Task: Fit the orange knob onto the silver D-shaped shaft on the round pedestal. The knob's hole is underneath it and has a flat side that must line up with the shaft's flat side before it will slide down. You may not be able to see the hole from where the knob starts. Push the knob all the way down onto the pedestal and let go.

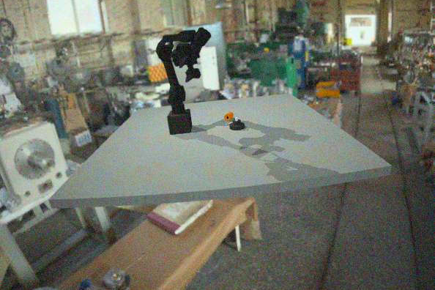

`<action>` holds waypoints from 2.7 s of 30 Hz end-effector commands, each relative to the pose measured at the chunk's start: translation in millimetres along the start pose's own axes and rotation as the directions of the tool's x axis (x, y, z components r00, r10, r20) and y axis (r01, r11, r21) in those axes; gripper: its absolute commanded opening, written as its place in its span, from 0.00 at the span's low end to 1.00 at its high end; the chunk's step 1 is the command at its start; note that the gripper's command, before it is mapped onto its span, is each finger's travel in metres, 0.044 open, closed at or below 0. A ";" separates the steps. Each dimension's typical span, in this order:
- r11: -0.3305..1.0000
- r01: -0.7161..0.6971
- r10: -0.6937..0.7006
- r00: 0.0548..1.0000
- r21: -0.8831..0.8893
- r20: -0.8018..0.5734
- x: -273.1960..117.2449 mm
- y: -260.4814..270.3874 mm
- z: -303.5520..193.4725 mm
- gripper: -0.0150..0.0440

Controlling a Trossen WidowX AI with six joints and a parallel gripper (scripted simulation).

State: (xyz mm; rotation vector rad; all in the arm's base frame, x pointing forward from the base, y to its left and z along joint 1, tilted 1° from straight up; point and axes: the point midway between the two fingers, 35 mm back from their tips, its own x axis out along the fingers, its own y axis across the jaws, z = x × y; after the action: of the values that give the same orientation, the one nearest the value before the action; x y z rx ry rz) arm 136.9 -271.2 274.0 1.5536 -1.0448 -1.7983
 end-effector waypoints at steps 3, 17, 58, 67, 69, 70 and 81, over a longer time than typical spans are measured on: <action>0.994 0.018 -0.023 0.999 -0.110 -0.041 -2.0 -9.7 -13.4 1.00; 0.092 -0.302 -0.336 0.888 -0.949 -0.315 -67.4 -152.2 -127.6 1.00; -0.101 -0.043 -0.725 0.688 0.994 -0.045 -231.8 -466.7 -64.9 1.00; -0.101 -0.043 -0.725 0.688 0.994 -0.044 -217.6 -486.4 -65.3 1.00; -0.101 -0.043 -0.725 0.688 0.994 -0.044 -217.6 -486.4 -65.3 1.00; -0.101 -0.043 -0.725 0.688 0.994 -0.044 -217.6 -486.4 -65.3 1.00; -0.101 -0.043 -0.725 0.688 0.994 -0.044 -209.2 -499.5 -66.4 1.00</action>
State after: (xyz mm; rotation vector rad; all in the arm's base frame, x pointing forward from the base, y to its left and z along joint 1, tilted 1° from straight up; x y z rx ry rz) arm 287.9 161.2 -16.2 2.3151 -3.0519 -1.8738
